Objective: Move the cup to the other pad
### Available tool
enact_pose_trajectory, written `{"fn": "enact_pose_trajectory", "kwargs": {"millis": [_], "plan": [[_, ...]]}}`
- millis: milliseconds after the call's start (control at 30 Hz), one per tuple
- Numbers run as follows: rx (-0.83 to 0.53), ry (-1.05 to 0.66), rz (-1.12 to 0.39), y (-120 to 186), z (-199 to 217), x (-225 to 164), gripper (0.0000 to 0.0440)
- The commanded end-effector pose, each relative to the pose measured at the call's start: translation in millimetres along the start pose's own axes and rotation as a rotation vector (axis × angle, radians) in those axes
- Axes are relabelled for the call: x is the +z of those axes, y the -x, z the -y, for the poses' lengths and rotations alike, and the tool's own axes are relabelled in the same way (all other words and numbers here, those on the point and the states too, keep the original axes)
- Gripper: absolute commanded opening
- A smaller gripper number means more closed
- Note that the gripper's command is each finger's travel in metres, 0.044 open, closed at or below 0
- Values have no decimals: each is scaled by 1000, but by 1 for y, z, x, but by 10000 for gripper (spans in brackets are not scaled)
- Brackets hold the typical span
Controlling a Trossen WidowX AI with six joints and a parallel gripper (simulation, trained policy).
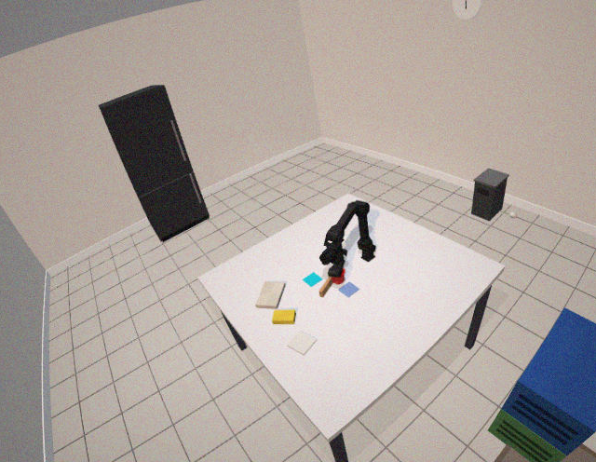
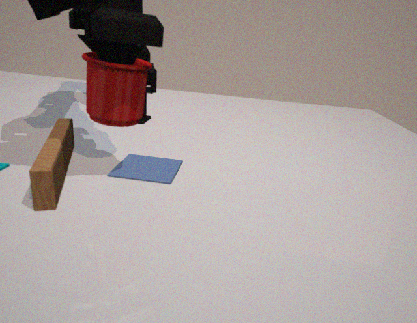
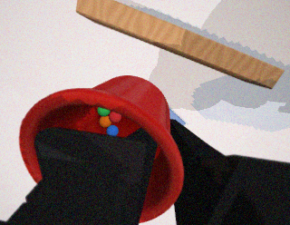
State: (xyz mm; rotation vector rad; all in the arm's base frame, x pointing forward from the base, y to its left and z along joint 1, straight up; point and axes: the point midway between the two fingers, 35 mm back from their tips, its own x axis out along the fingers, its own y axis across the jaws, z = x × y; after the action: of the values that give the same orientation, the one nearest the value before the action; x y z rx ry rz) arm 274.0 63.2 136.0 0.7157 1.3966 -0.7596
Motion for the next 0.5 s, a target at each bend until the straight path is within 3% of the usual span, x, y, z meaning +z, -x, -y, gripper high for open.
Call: {"fn": "enact_pose_trajectory", "kwargs": {"millis": [0,467], "plan": [[24,-30,13,9,-1,9,0],[107,-140,81,26,-1,61,0]]}}
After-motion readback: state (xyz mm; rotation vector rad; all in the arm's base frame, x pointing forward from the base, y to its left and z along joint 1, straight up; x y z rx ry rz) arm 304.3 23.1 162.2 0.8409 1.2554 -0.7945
